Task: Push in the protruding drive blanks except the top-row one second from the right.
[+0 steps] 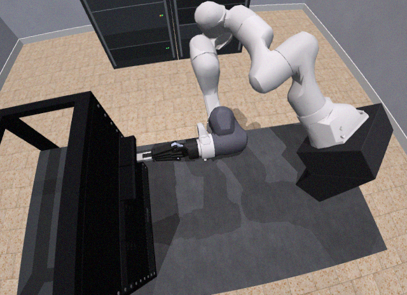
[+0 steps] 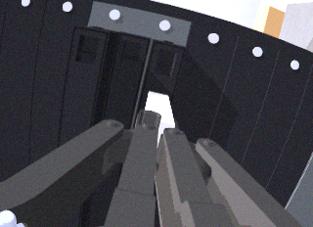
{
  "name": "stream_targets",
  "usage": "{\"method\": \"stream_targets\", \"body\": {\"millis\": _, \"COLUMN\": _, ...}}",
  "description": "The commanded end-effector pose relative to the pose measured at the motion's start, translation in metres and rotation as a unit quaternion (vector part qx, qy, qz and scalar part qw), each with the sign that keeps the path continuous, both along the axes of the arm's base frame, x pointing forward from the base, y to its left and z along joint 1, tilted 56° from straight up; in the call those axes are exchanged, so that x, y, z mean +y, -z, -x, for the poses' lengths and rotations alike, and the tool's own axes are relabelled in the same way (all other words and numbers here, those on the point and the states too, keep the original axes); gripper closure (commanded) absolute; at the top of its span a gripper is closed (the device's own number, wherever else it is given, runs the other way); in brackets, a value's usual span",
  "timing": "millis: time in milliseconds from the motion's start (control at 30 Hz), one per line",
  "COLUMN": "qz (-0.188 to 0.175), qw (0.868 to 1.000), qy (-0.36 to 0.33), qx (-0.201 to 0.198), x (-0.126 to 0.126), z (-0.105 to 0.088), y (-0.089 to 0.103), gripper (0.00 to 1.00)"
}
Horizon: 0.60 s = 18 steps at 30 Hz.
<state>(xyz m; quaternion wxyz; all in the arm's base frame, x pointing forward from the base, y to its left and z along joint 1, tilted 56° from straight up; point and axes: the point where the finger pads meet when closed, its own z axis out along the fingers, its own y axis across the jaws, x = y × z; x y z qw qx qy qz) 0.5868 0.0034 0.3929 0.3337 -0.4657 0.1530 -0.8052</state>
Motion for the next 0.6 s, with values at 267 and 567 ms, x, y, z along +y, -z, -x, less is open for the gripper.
{"method": "stream_targets", "body": {"millis": 267, "qz": -0.001, "qw": 1.0, "qy": -0.002, "qx": 0.002, "x": 0.002, "z": -0.004, "y": -0.0017, "gripper": 1.0}}
{"method": "stream_targets", "body": {"millis": 567, "qz": -0.001, "qw": 1.0, "qy": -0.002, "qx": 0.002, "x": 0.002, "z": -0.0042, "y": -0.0019, "gripper": 1.0}}
